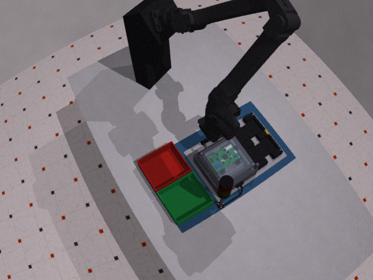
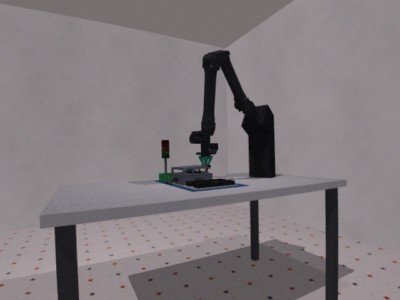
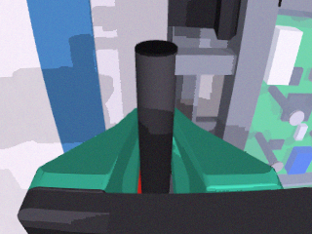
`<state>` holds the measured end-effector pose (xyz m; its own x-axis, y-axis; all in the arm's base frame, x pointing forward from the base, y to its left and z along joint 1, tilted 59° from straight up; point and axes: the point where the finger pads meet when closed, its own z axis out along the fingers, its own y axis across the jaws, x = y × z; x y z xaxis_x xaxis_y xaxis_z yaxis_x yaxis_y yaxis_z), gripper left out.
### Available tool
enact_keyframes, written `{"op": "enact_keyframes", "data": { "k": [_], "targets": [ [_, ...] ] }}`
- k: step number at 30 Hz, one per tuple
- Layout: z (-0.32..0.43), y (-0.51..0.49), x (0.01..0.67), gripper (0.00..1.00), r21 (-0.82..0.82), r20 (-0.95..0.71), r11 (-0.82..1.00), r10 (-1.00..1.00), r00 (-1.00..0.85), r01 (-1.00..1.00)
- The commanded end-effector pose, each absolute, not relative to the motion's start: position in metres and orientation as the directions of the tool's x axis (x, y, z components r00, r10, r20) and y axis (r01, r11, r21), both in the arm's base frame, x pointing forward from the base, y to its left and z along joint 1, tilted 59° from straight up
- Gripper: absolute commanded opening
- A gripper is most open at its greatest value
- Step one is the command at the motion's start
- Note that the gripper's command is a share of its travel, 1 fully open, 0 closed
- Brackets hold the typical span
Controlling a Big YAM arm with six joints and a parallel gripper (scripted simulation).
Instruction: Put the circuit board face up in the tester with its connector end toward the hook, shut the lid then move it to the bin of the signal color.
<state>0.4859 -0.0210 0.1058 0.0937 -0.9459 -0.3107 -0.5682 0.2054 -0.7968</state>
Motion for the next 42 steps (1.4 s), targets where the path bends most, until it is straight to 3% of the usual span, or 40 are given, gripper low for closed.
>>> {"op": "enact_keyframes", "data": {
  "k": [1, 42],
  "targets": [
    [0.1024, -0.0132, 0.4921, 0.00, -0.795, -0.312, 0.200, -0.944, 0.104, -0.573],
    [0.1002, -0.0123, 0.4941, 0.00, -0.793, -0.313, 0.200, -0.944, 0.103, -0.576]
  ]
}}
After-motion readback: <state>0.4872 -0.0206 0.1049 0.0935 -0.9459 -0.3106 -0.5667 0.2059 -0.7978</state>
